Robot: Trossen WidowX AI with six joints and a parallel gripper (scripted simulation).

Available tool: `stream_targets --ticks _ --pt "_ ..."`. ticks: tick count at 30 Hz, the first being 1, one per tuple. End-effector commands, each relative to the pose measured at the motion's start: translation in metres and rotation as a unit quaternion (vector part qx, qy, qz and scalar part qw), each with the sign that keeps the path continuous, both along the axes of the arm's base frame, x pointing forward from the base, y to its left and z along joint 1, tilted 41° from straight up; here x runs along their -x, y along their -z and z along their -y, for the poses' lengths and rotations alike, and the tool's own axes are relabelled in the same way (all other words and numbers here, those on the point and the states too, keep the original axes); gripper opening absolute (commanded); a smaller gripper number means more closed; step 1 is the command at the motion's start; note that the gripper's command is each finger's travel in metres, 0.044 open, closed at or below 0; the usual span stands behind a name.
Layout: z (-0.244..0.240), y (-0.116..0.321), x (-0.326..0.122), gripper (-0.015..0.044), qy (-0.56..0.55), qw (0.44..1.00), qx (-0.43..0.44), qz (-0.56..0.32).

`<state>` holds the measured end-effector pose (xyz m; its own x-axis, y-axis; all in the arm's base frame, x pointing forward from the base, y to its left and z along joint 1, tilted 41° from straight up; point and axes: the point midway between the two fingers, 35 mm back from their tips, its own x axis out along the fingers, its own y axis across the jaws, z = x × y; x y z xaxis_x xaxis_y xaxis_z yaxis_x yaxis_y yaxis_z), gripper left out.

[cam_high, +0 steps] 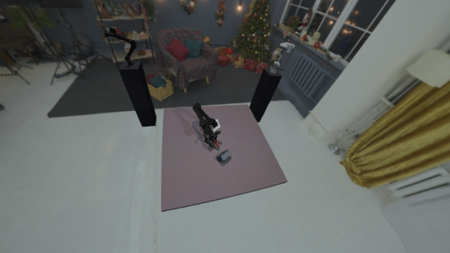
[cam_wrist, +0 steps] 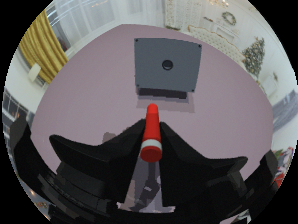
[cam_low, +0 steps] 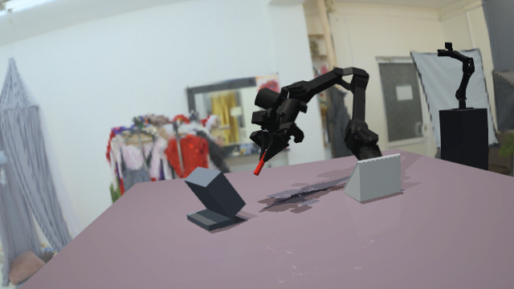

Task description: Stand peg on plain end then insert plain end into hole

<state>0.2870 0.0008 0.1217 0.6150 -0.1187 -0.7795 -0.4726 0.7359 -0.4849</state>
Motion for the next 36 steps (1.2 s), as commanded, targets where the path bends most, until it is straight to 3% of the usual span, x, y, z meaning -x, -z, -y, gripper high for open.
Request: stream_targets --ticks 1,36 --pt "-0.002 -0.003 -0.003 0.0000 -0.018 1.000 -0.002 0.019" --pt "-0.010 0.004 -0.039 0.0000 -0.070 0.994 -0.003 0.080"
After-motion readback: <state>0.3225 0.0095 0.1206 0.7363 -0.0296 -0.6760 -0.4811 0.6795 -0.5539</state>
